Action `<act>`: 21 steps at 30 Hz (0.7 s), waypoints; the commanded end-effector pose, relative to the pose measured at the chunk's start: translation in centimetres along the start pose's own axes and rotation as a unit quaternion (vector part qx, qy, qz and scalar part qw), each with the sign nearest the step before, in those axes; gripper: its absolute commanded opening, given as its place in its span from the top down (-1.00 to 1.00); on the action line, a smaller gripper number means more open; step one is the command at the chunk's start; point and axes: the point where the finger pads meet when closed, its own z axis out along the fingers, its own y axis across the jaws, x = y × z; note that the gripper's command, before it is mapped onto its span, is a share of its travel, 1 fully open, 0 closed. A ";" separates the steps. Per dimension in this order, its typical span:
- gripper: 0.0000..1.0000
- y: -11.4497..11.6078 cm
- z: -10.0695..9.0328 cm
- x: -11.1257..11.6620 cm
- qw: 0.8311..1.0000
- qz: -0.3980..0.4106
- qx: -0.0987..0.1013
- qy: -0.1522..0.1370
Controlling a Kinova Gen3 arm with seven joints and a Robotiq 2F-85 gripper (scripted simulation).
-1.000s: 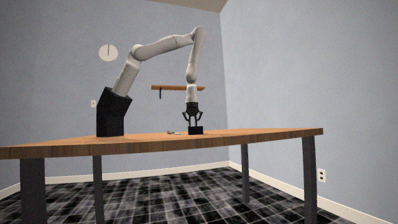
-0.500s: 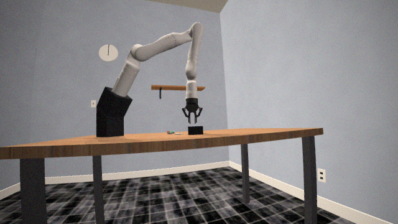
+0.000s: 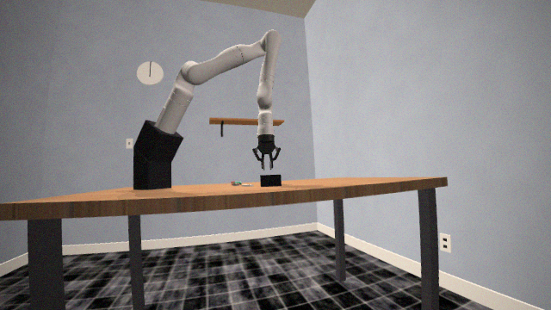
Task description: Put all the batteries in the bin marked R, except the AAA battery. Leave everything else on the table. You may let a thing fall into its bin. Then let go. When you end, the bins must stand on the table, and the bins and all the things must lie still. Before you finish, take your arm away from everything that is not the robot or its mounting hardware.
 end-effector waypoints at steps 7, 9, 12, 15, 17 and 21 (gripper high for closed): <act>-0.39 -3.6 -0.1 3.5 0.993 -0.116 -0.001 0.001; -0.39 -4.9 -0.2 4.7 0.993 -0.116 -0.001 0.001; -0.39 -6.7 -0.2 6.3 0.993 -0.116 -0.001 0.001; -0.39 -7.3 -0.2 6.9 0.993 -0.116 -0.001 0.001; -0.39 -8.6 -0.3 8.0 0.993 -0.116 -0.001 0.001; -0.39 -11.0 -0.3 10.3 0.993 -0.116 -0.001 0.001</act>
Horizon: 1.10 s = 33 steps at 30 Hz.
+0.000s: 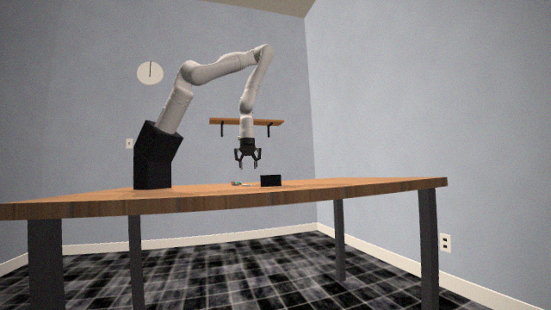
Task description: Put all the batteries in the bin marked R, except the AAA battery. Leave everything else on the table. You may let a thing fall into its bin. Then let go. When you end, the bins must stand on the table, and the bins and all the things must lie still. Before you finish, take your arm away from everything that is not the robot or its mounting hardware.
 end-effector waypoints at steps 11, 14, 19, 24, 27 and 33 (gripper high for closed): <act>-0.39 -5.7 -0.1 7.6 1.000 -0.024 0.003 0.000; -0.39 -5.7 -0.1 7.7 1.000 -0.024 0.003 0.000; -0.39 -5.6 -0.1 7.5 1.000 -0.024 0.003 0.000; -0.39 -5.5 -0.1 7.4 1.000 -0.024 0.003 0.000; -0.39 -5.5 -0.1 7.3 1.000 -0.024 0.003 0.000; -0.39 -5.4 -0.1 7.2 1.000 -0.024 0.003 0.000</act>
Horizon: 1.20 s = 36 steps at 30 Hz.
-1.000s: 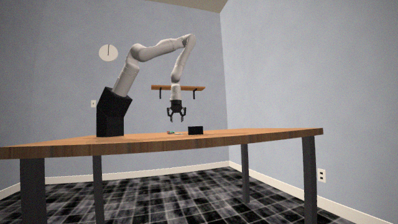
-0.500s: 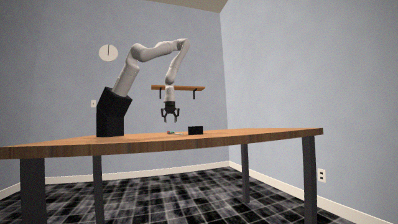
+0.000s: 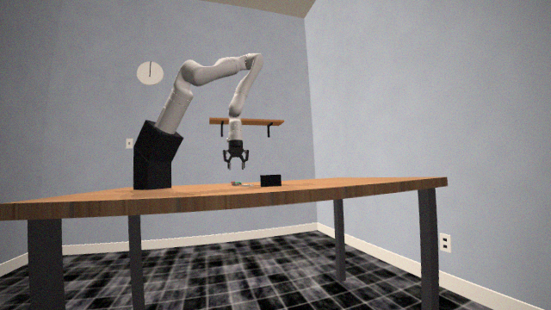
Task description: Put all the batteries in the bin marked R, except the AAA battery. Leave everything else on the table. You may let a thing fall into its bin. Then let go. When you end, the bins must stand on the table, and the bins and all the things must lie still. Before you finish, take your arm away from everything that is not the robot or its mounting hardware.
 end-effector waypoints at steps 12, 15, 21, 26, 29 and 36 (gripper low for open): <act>-0.39 0.1 0.8 -0.1 1.000 0.001 0.000 0.000; -0.39 0.0 2.0 -0.2 1.000 0.001 0.000 0.000; -0.39 -0.1 4.4 -0.6 1.000 0.001 0.000 0.000; -0.39 -0.3 6.2 -0.8 1.000 0.001 0.000 0.000; -0.39 -0.3 6.2 -0.9 1.000 0.001 0.000 0.000; -0.39 -0.2 6.2 -0.5 1.000 0.001 0.000 0.000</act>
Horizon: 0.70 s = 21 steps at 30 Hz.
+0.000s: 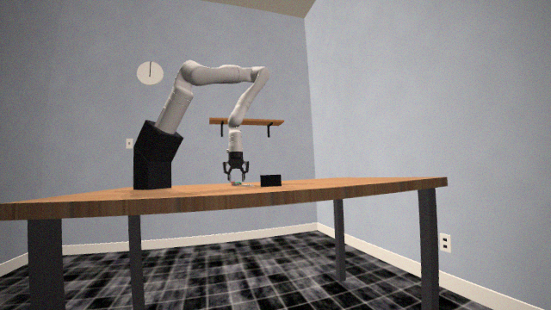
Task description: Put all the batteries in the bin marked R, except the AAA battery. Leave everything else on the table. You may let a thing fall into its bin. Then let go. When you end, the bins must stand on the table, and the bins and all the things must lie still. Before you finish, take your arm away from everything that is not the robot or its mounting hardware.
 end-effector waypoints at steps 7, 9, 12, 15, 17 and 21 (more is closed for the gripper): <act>-0.39 0.2 0.0 0.5 1.000 -0.001 -0.001 0.001; -0.39 0.2 0.0 0.6 1.000 -0.001 -0.001 0.001; -0.39 0.3 0.1 0.6 1.000 -0.001 -0.001 0.001; -0.39 0.3 0.5 0.6 1.000 -0.001 -0.001 0.001; -0.39 0.3 0.8 0.6 1.000 -0.001 -0.001 0.001; -0.39 0.2 1.2 0.5 1.000 -0.001 -0.001 0.001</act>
